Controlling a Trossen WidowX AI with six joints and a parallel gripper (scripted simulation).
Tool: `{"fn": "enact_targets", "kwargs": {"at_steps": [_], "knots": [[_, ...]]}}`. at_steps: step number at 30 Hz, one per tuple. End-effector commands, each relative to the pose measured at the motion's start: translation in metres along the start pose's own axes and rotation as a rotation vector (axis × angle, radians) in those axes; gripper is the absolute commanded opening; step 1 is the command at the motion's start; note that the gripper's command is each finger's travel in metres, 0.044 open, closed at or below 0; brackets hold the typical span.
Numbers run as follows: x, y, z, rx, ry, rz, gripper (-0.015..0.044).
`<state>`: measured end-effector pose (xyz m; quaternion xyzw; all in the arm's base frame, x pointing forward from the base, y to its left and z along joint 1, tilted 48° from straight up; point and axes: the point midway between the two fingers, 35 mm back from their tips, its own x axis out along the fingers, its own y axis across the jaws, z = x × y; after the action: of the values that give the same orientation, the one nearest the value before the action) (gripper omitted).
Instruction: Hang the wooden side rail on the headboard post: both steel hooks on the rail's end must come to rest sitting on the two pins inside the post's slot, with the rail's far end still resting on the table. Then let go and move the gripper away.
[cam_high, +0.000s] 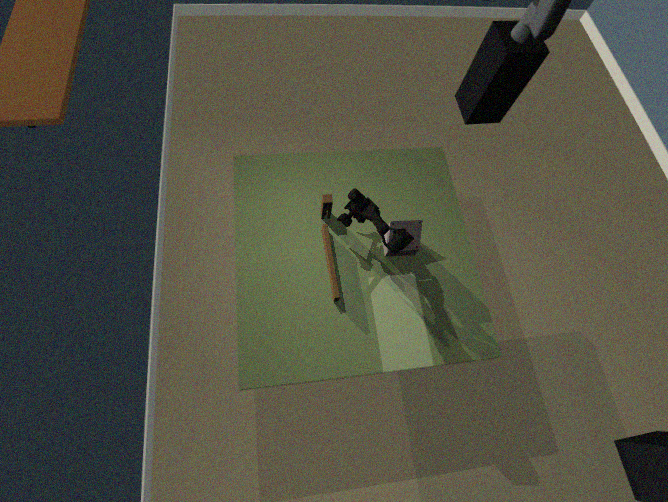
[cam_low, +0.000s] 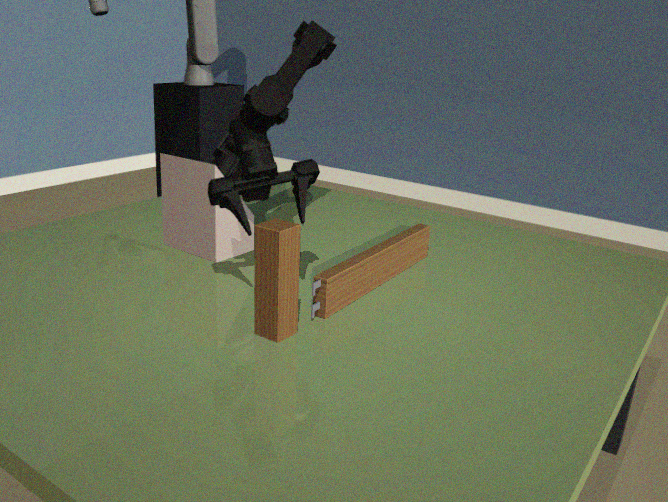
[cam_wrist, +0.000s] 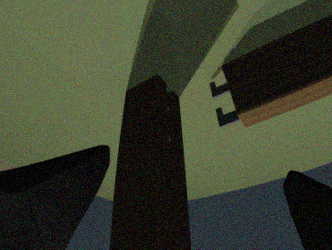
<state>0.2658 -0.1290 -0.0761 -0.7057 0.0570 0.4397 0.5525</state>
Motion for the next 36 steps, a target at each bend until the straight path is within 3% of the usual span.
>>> {"fn": "enact_targets", "kwargs": {"at_steps": [1,17,36], "knots": [[0.002,-0.001,0.001,0.122,0.000,0.026,0.0440],[0.009,-0.004,0.005,0.935,0.098,0.160,0.0440],[0.013,-0.011,0.008,1.876,0.377,0.162,0.0440]]}}
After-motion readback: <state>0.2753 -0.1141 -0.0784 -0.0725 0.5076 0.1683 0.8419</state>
